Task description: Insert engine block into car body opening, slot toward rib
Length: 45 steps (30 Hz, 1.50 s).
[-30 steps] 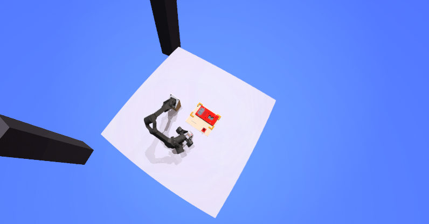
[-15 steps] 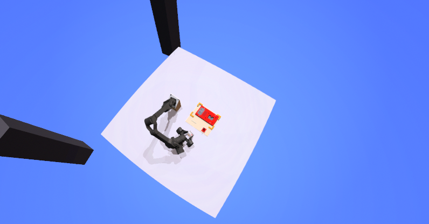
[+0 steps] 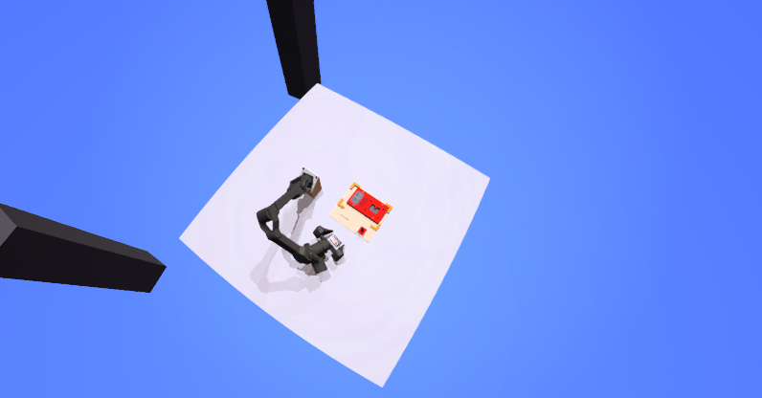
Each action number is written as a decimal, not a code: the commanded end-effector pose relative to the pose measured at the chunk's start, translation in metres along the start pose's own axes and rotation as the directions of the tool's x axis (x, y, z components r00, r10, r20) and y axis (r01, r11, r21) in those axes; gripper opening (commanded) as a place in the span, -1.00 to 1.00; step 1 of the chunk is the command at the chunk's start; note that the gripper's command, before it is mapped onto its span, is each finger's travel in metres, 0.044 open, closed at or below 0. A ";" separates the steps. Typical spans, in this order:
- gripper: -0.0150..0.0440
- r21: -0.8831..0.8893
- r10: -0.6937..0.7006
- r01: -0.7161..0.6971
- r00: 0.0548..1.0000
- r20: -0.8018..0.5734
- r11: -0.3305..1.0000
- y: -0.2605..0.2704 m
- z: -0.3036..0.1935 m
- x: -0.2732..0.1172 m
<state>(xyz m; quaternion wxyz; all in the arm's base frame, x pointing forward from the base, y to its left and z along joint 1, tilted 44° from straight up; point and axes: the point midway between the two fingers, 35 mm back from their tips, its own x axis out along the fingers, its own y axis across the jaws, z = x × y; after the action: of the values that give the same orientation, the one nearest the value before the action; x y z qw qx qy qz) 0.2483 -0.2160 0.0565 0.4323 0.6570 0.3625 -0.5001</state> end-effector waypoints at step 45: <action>1.00 -0.341 -0.089 0.153 0.976 0.198 0.927 -0.005 -0.013 -0.029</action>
<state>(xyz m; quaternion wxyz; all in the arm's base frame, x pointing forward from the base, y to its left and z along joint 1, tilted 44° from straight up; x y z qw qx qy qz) 0.2409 -0.2055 0.0864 0.5247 0.5276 0.4316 -0.5100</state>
